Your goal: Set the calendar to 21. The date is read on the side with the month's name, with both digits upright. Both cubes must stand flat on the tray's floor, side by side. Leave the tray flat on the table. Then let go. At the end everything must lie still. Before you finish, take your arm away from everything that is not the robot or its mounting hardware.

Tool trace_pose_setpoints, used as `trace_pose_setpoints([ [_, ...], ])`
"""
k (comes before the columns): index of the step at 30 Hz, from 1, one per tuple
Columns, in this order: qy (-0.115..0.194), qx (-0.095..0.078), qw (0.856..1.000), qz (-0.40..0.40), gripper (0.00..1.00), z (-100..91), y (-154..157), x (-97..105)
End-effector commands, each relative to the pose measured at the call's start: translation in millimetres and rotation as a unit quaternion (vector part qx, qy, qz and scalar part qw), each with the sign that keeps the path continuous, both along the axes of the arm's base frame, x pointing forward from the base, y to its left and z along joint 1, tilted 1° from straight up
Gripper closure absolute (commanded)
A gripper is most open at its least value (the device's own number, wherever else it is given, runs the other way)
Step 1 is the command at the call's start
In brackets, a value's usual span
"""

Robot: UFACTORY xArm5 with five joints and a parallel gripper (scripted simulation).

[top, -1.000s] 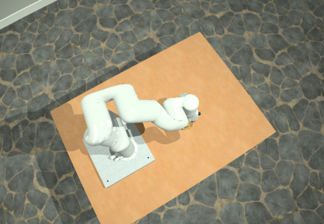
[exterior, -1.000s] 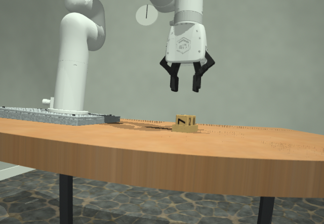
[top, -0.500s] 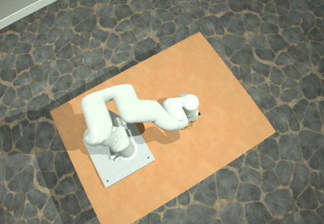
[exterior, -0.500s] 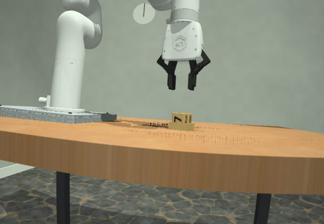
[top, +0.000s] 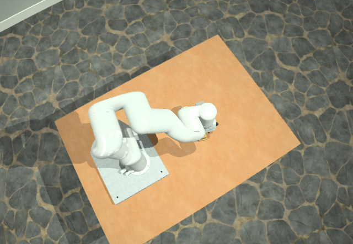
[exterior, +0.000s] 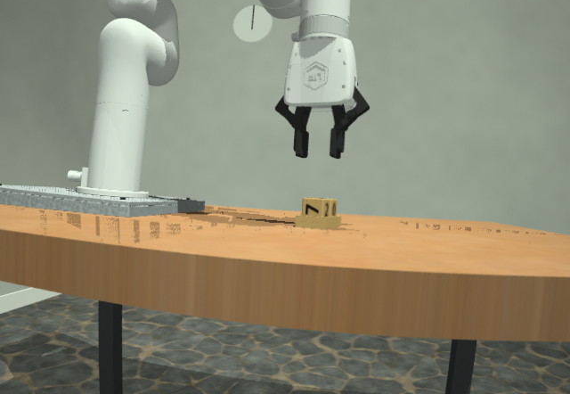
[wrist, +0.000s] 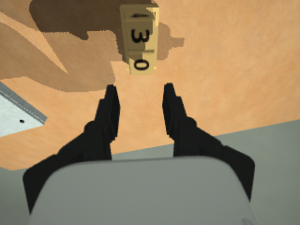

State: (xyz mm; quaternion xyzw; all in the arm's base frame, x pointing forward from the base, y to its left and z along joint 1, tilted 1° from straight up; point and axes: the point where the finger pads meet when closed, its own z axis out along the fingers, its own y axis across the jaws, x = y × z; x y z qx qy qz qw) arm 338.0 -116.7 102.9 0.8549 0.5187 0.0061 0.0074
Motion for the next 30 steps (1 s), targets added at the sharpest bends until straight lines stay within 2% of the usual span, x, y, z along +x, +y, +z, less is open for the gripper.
trace_pose_setpoints([
  [1,-0.002,-0.001,1.000,0.000,0.51,1.1,-0.4,1.1],
  [19,-0.001,0.000,1.000,0.000,0.51,-6.4,-0.2,1.2],
  [30,-0.001,0.000,1.000,0.000,0.51,-21.6,-0.4,1.5],
])
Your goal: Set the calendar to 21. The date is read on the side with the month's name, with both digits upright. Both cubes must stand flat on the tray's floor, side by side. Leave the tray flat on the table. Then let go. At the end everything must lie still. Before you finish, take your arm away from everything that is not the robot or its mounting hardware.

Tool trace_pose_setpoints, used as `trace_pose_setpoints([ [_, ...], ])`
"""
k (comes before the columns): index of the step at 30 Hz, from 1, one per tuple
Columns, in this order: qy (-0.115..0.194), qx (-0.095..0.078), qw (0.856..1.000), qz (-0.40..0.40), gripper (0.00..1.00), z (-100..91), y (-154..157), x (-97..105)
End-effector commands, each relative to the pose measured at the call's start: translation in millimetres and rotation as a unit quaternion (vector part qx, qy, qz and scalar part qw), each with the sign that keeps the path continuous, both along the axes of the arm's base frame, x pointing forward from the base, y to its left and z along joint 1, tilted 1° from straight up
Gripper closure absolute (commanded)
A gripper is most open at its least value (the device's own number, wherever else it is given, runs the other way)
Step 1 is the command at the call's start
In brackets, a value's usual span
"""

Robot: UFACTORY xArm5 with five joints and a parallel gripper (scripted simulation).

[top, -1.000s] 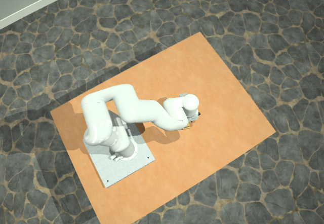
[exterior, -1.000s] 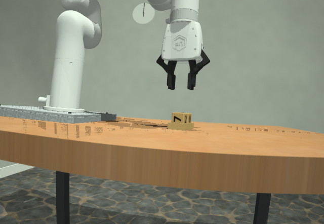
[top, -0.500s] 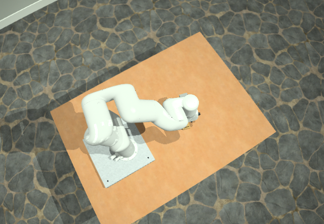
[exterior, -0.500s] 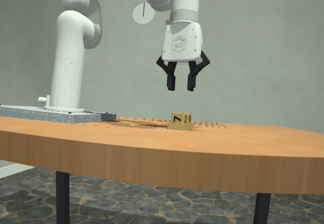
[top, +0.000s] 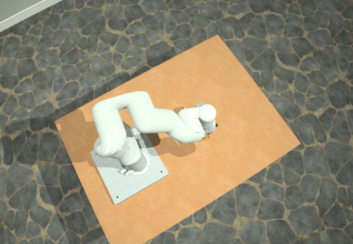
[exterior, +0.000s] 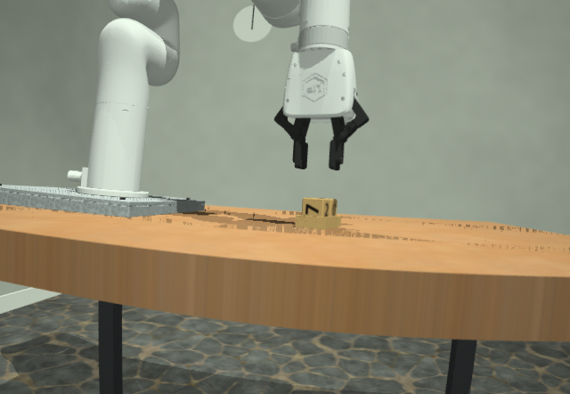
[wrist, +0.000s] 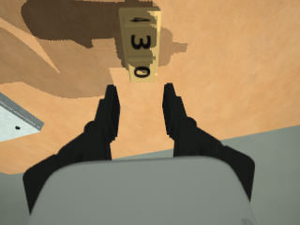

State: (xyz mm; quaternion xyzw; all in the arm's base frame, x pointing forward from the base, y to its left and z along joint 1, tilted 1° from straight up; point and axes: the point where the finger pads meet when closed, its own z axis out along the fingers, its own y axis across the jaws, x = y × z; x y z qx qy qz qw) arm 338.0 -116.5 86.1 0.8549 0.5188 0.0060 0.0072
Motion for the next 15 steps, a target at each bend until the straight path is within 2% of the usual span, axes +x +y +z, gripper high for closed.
trace_pose_setpoints([
  [1,-0.002,-0.001,1.000,0.000,0.51,-6.4,-0.6,1.4],
  [15,-0.002,-0.001,1.000,0.000,0.51,-24.1,-1.0,1.8],
])
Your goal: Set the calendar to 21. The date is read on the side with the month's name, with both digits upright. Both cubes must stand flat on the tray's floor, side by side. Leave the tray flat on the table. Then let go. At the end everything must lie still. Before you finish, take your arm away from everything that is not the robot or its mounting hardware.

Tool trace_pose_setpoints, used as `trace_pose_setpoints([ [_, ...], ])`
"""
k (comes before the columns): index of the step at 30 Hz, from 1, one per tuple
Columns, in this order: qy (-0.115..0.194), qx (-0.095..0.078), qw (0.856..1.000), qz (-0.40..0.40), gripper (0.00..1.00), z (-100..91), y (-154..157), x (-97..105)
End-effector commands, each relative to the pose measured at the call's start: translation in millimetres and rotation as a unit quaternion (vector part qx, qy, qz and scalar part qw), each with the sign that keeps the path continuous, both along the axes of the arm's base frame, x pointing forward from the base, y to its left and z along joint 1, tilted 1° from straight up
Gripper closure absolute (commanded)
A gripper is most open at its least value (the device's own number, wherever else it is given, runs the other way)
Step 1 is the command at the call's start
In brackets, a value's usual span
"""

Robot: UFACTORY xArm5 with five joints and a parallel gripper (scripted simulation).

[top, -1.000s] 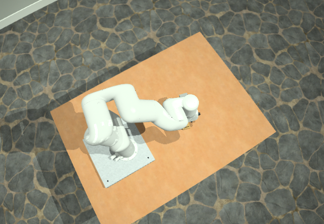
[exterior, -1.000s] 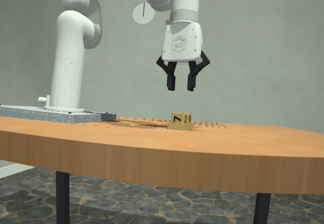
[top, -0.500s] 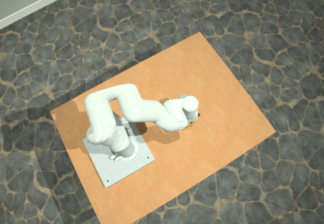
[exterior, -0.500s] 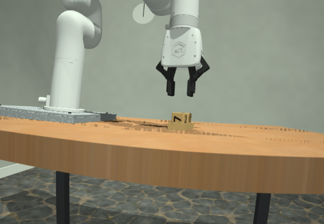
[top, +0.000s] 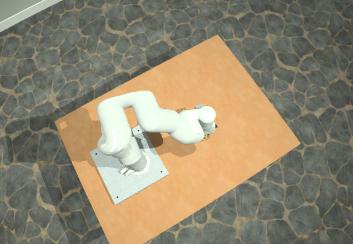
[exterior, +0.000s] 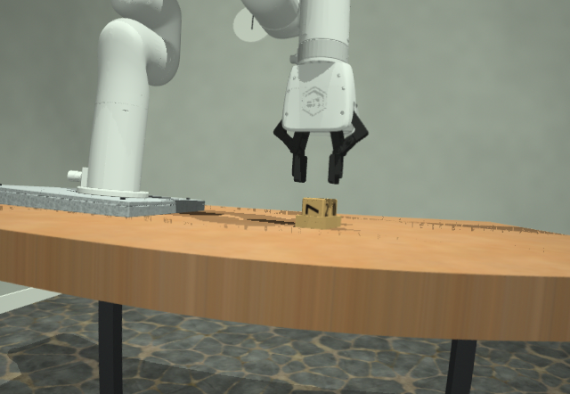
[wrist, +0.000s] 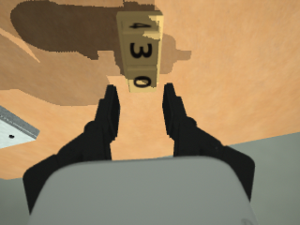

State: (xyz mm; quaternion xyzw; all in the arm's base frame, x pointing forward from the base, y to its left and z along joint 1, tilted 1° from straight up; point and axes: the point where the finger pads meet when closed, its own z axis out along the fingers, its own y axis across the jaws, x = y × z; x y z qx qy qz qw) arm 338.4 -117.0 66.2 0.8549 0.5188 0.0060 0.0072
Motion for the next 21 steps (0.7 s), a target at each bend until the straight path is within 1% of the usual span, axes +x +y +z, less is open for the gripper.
trace_pose_setpoints([
  [1,-0.002,-0.001,1.000,0.000,0.51,-5.4,-0.6,1.4],
  [6,-0.002,-0.001,1.000,0.000,0.51,-10.1,-0.7,1.6],
  [21,-0.002,-0.001,1.000,0.000,0.51,-13.7,-0.8,1.6],
])
